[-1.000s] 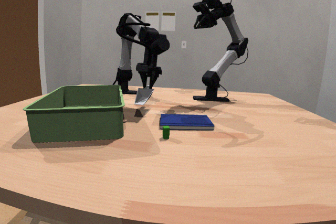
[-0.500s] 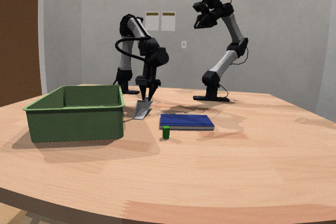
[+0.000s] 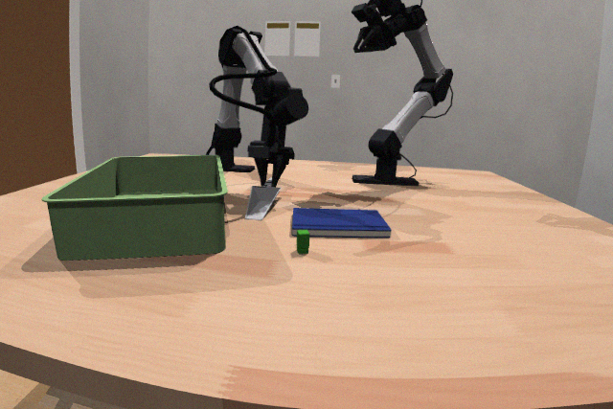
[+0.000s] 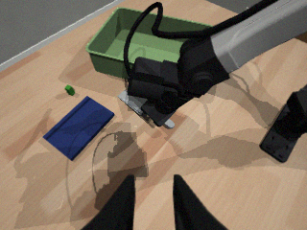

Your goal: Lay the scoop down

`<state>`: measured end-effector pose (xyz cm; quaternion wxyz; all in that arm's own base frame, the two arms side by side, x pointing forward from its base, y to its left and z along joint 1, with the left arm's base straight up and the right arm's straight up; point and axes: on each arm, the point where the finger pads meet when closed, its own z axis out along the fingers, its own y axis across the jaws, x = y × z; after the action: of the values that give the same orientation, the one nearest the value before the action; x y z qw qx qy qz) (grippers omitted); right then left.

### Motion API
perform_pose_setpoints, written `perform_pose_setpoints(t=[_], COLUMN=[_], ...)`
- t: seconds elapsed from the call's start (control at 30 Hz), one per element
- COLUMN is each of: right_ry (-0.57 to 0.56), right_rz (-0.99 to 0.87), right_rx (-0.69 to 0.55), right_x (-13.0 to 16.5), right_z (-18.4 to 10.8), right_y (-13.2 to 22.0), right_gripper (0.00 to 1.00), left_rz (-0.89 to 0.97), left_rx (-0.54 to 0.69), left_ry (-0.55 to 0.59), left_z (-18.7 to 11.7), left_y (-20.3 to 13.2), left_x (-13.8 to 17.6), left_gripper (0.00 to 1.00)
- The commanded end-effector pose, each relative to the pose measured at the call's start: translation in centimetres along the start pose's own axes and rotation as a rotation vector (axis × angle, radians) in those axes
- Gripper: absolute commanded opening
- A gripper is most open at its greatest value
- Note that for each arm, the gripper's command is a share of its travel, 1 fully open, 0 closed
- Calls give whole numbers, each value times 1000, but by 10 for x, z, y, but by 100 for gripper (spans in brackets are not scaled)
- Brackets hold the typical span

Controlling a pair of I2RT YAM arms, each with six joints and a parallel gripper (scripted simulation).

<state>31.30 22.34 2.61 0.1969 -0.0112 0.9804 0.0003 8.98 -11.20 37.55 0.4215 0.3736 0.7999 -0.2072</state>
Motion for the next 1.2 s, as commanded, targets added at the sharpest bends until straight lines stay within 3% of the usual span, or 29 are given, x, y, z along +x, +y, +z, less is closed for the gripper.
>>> perform_pose_setpoints(t=[0.0,0.07,0.13,0.2,0.33,0.37,0.4,0.57,0.6,0.77,0.87,1.03,1.17], right_ry=[-23,-23,-23,-23,-30,-30,-39,-70,-75,-84,-27,-6,-6], right_rz=[-3,-3,-3,-3,-1,-1,1,10,12,19,-56,-234,-417], right_rx=[-5,-5,-5,-5,-11,-11,-15,-38,-41,-48,-43,-109,-191], right_x=[-6,-6,-6,-6,-7,-7,-10,-19,-21,-22,-9,-17,-33], right_z=[2,2,2,2,-3,-3,-13,-40,-43,-59,-51,-80,-120], right_y=[4,4,4,4,3,3,2,5,5,5,2,-2,-12], right_gripper=[14,14,36,36,82,82,93,94,100,100,100,100,100], left_rz=[14,14,14,14,14,14,14,14,14,14,14,14,14], left_rx=[-4,-4,-4,-4,-4,-4,-4,-4,-4,-4,-4,-4,-4], left_ry=[25,25,25,25,25,25,25,25,25,25,25,25,25], left_z=[3,3,3,3,3,3,3,3,3,3,3,3,3], left_y=[1,1,1,1,1,1,1,1,1,1,1,1,1], left_x=[3,3,3,3,3,3,3,3,3,3,3,3,3], left_gripper=[22,22,22,22,22,22,22,22,22,22,22,22,22])
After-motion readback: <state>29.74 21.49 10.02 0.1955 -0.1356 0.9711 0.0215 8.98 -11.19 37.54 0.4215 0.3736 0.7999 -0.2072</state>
